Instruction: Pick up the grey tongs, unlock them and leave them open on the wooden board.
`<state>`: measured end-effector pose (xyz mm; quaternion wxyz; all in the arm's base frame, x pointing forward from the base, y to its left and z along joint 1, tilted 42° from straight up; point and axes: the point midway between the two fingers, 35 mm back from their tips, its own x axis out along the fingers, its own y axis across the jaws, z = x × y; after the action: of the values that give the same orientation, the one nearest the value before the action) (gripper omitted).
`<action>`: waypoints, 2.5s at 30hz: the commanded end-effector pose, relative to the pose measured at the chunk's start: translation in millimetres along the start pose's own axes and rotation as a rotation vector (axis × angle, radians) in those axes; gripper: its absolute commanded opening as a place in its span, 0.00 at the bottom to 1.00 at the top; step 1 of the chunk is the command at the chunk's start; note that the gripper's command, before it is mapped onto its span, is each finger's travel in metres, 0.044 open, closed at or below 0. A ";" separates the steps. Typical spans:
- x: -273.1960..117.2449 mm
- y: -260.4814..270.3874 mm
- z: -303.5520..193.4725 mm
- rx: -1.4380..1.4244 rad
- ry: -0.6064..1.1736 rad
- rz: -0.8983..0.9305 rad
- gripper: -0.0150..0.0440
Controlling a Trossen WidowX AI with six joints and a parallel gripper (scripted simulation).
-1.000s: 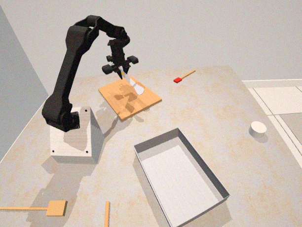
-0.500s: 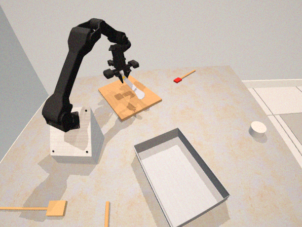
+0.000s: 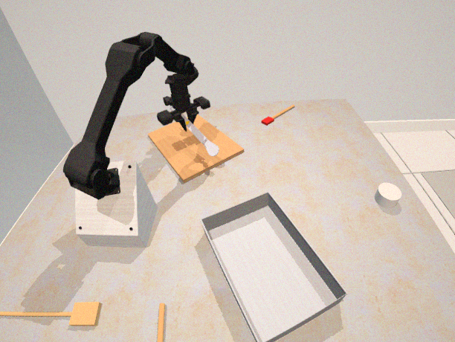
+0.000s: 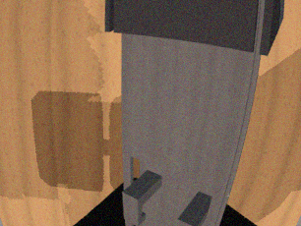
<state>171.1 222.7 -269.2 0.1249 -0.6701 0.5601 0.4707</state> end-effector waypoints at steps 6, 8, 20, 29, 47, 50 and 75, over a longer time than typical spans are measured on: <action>15.2 1.8 -1.9 -0.006 0.009 -0.002 0.00; 16.2 1.9 -2.0 -0.006 0.009 -0.002 0.00; 14.3 2.4 -1.2 -0.001 0.003 0.003 0.44; 14.3 2.4 -1.2 -0.001 0.003 0.003 0.85; -92.6 143.8 2.9 -0.015 0.004 0.009 1.00; -96.9 154.7 1.0 -0.016 0.006 0.010 1.00; -149.1 154.8 1.8 -0.030 0.004 -0.007 1.00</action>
<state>47.0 265.5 -99.7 0.1158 -0.6761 0.5493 0.4772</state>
